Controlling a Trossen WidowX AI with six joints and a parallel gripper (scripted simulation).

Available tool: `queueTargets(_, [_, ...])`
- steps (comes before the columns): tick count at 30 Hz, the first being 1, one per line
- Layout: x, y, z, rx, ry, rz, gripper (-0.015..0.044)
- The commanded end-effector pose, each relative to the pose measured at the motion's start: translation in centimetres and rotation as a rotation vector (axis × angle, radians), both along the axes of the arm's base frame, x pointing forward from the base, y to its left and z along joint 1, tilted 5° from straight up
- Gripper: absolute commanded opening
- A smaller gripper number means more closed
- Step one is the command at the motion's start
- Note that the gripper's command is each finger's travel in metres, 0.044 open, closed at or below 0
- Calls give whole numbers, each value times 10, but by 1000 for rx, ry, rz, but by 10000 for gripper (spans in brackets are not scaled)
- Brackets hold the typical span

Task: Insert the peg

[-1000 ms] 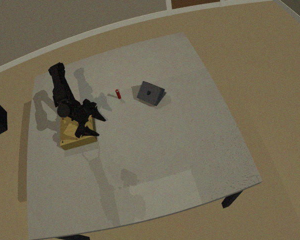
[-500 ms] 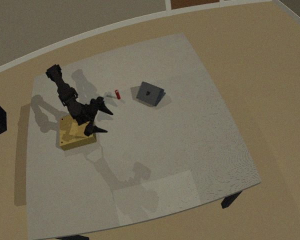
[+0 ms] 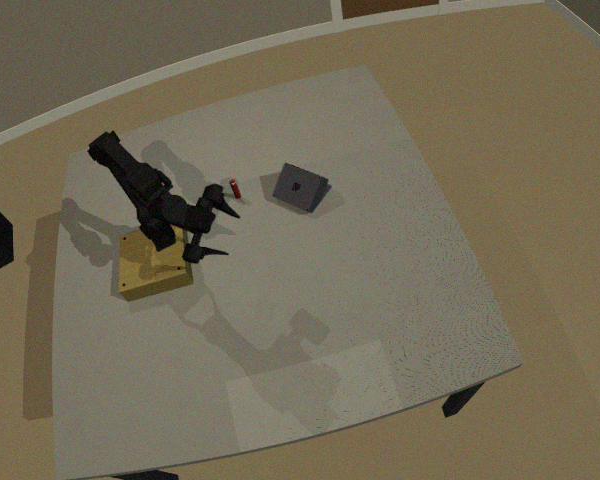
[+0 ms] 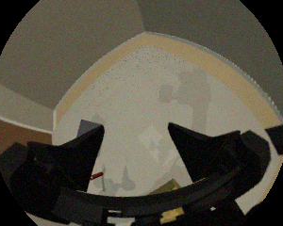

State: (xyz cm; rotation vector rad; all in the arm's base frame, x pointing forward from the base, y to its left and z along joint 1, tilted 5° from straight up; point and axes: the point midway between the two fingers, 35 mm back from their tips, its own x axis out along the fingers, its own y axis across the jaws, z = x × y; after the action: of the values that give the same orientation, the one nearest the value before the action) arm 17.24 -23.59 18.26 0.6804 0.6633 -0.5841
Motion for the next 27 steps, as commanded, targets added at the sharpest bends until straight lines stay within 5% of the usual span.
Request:
queueTargets(1, [8,4,-3,62,-2,-29,440])
queueTargets(27, [61,59,-26,489,46,-260,440])
